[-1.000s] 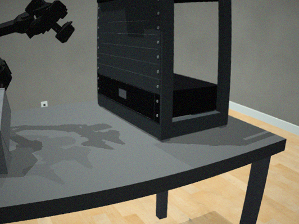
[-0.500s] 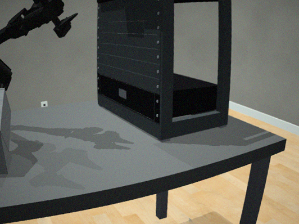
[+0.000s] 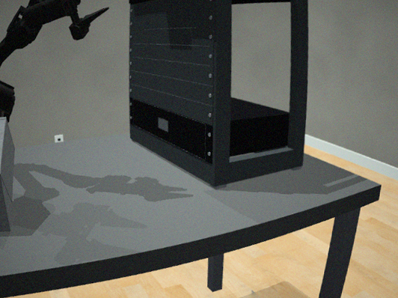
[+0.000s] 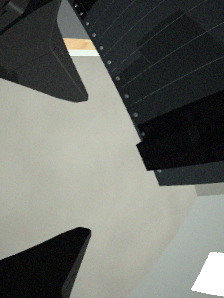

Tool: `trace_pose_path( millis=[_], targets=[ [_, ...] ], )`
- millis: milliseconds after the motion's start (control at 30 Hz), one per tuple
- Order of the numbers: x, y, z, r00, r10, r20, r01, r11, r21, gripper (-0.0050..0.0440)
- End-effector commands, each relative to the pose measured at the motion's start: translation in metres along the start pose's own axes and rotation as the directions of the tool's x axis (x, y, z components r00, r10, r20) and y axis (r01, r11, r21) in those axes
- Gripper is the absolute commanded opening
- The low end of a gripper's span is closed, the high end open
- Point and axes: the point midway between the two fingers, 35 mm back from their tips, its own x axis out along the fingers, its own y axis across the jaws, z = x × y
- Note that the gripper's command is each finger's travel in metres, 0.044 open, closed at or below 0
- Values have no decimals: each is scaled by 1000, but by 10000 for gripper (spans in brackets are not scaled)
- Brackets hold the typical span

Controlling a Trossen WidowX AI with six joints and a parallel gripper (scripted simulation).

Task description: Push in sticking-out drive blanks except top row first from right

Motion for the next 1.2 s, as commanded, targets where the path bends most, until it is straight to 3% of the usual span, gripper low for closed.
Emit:
trace_pose_path(
  millis=[0, 367, 433, 900, 1167],
  targets=[
    [12, -9, 1, 987, 92, 130, -85, 995, -59, 440],
    [29, -24, 9, 915, 234, 328, -177, 965, -195, 440],
    [29, -24, 9, 915, 234, 328, -177, 965, -195, 440],
    [43, -37, 18, 821, 350, 451, -227, 925, -305, 440],
    [47, -40, 19, 800, 376, 469, -237, 914, -329, 440]
  ],
)
